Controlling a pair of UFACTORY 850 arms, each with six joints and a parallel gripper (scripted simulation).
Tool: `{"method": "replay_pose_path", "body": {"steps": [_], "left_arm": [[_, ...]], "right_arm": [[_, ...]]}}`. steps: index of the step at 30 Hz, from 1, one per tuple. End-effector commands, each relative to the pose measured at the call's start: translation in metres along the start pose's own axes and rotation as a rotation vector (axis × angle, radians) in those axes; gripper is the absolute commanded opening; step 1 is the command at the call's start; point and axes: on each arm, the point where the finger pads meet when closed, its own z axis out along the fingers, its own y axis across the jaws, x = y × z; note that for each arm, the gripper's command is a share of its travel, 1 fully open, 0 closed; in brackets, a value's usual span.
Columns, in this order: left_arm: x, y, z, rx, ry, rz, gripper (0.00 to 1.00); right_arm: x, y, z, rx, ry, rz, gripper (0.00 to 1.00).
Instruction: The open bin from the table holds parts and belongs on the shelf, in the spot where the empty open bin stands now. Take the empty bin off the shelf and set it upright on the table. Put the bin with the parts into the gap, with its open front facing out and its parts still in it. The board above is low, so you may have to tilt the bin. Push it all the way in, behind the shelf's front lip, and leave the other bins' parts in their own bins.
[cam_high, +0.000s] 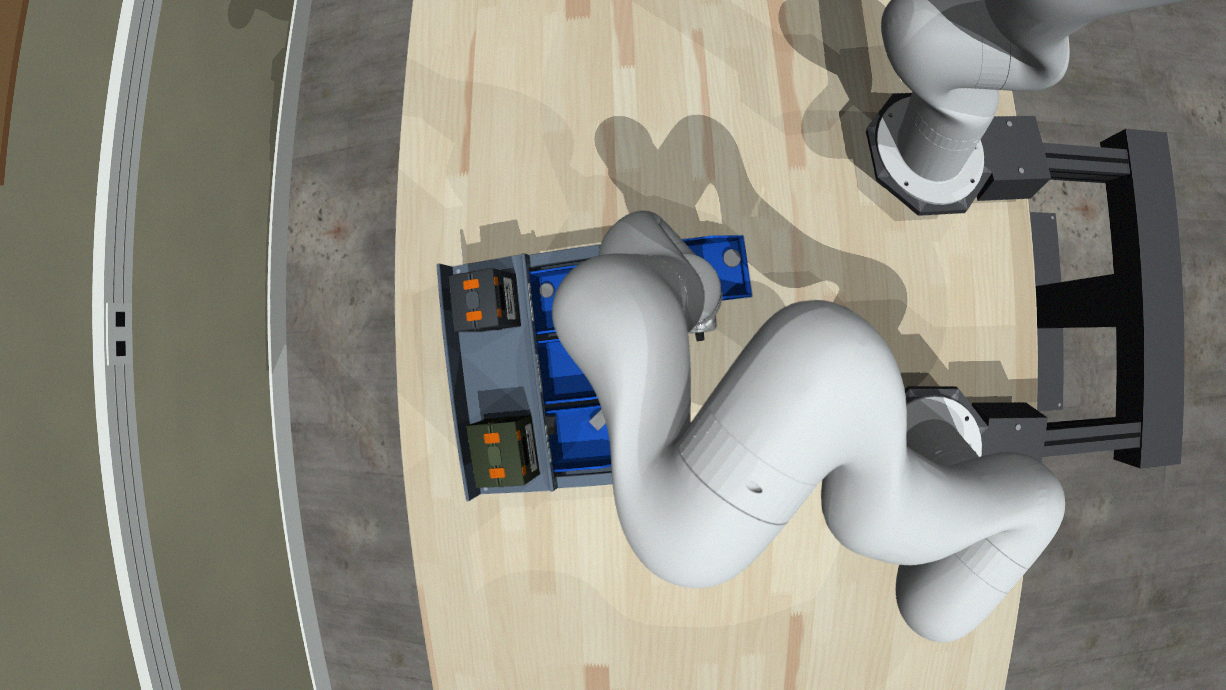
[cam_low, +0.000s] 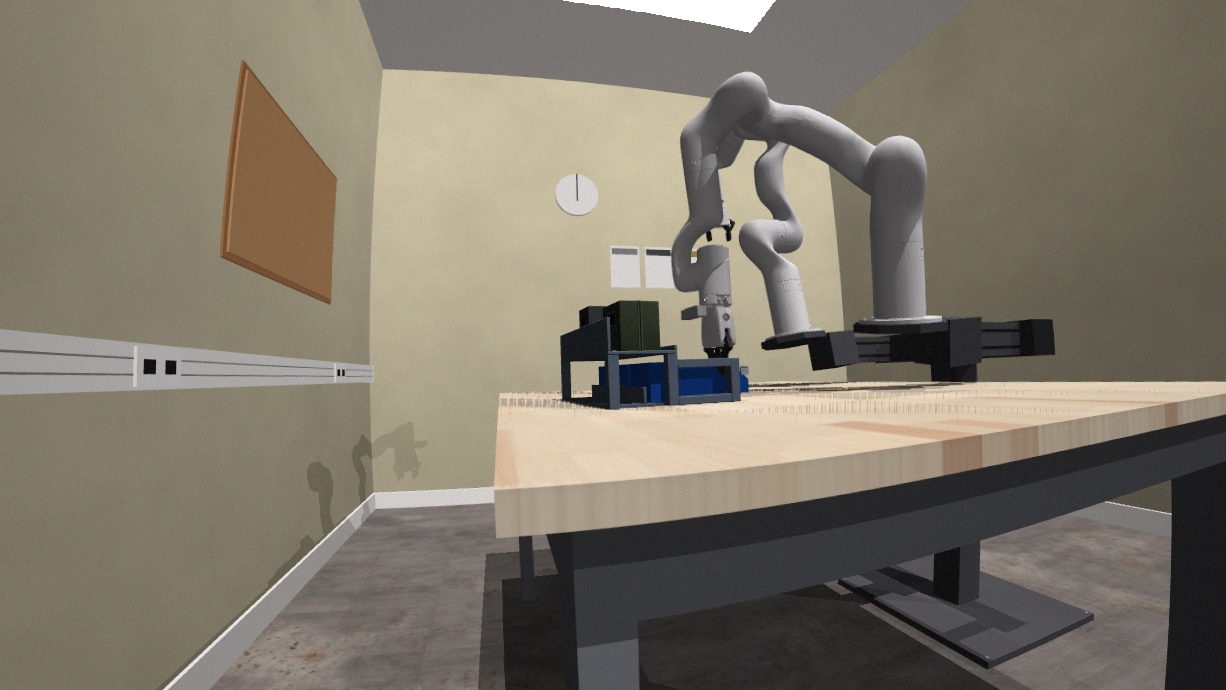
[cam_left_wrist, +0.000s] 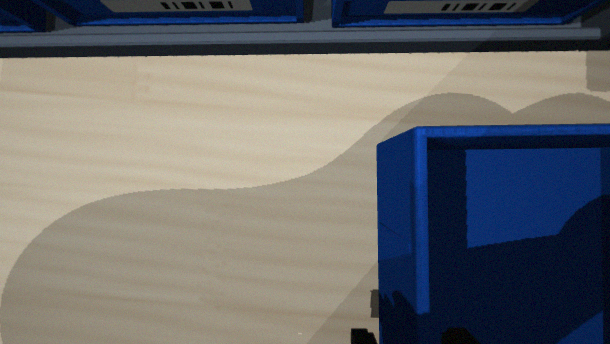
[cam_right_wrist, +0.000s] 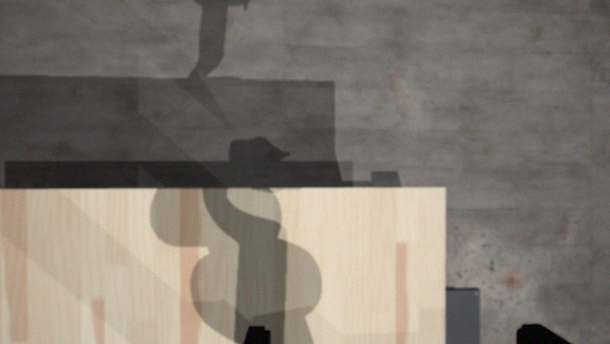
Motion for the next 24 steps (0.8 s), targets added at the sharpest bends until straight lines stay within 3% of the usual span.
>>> {"method": "replay_pose_path", "body": {"steps": [1,24], "left_arm": [[0.000,0.000,-0.003,0.000,0.000,0.000,0.27],[0.001,0.000,-0.032,0.000,0.000,0.000,0.27]], "right_arm": [[0.000,0.000,-0.001,0.000,0.002,0.000,1.00],[0.000,0.000,-0.001,0.000,0.002,0.000,1.00]]}}
